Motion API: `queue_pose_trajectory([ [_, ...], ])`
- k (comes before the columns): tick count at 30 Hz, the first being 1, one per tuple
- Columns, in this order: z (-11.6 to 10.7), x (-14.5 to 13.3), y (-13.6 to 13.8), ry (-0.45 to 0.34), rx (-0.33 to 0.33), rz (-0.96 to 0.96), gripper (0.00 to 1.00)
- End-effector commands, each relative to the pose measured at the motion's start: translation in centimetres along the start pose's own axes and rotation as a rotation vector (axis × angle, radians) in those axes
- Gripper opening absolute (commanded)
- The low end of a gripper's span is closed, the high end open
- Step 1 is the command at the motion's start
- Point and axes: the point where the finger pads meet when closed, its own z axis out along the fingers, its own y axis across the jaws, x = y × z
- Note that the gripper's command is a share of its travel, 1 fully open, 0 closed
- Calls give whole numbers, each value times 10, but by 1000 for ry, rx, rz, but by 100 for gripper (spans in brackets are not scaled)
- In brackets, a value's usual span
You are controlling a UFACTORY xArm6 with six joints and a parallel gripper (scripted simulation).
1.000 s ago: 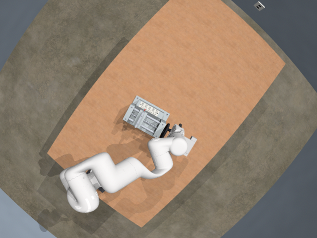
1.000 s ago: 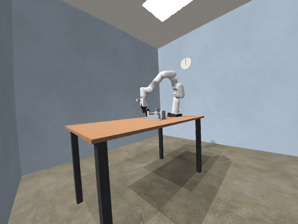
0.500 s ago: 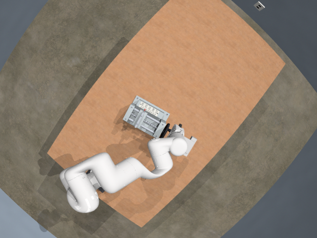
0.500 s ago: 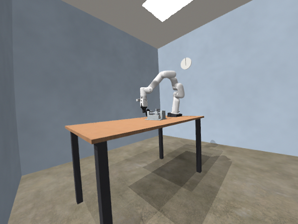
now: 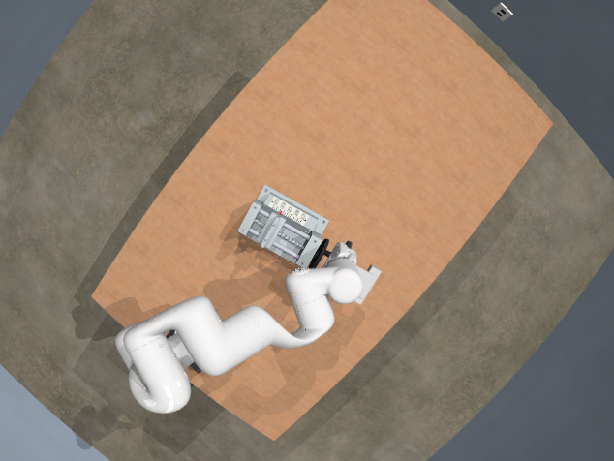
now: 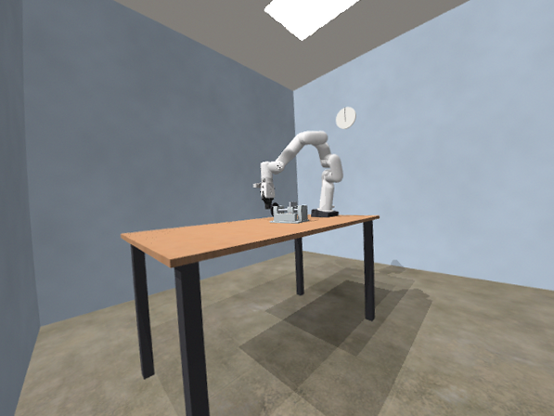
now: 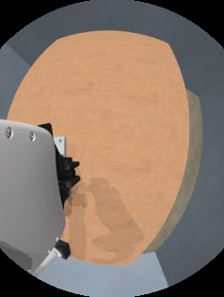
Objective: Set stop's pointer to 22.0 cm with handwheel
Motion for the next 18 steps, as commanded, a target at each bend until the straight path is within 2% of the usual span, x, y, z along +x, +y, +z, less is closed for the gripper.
queue_pose_trajectory([
  [1,-2,1,0,2,3,0,6],
  [18,-6,1,7,2,3,0,6],
])
